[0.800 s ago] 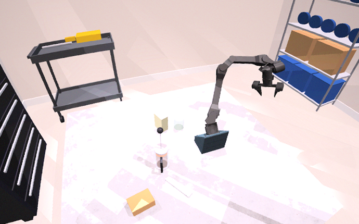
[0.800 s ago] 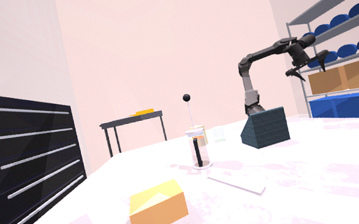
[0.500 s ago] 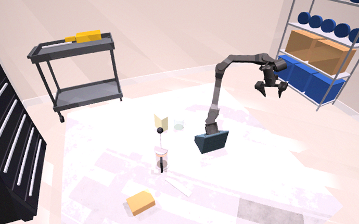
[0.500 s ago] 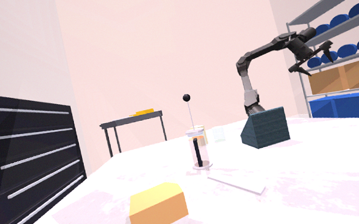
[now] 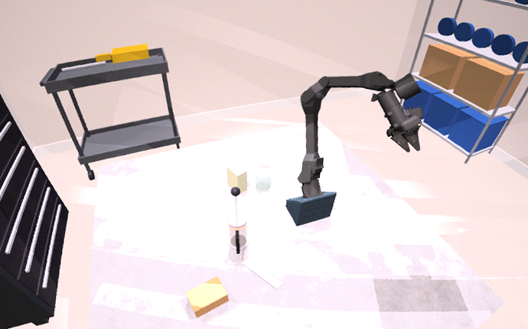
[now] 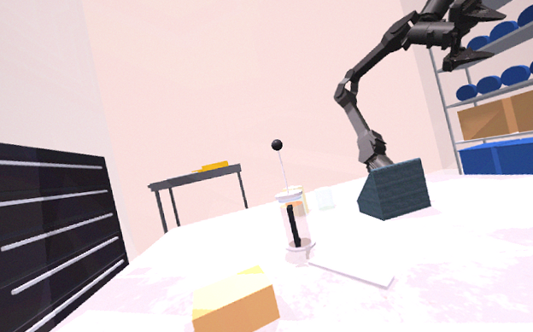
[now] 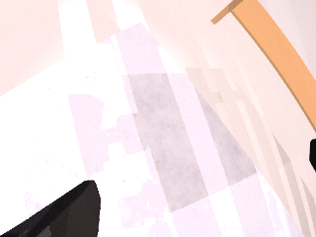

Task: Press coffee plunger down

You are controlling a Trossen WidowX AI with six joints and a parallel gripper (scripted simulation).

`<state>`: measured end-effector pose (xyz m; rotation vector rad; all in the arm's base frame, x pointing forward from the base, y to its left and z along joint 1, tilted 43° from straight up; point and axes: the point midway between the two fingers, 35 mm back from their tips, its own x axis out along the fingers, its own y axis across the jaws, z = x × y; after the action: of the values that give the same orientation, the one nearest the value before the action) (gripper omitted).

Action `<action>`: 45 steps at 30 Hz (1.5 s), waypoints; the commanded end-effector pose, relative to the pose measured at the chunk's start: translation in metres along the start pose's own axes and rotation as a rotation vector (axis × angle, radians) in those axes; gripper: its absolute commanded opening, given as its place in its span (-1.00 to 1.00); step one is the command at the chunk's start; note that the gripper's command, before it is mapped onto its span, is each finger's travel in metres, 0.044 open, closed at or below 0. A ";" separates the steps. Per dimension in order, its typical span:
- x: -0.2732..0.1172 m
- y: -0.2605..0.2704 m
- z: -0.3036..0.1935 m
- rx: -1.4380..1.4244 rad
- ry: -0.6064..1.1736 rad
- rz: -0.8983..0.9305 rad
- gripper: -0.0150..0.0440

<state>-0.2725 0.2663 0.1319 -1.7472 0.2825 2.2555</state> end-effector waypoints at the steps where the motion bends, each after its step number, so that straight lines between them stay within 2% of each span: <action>1: -0.005 -0.052 -0.037 0.197 0.045 -0.147 1.00; 8: -0.025 -0.132 -0.128 0.591 0.130 -0.431 1.00; 16: -0.064 -0.178 -0.250 1.015 0.257 -0.766 1.00; 22: -0.101 -0.179 -0.345 1.327 0.375 -1.059 1.00; 29: -0.147 -0.142 -0.442 1.643 0.543 -1.427 1.00; 33: -0.155 -0.129 -0.460 1.698 0.583 -1.506 1.00; 41: -0.122 -0.098 -0.485 1.698 0.582 -1.507 1.00; 45: -0.118 -0.094 -0.487 1.697 0.582 -1.506 1.00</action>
<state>0.2314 0.1905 0.1260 -0.7964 0.4871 0.0336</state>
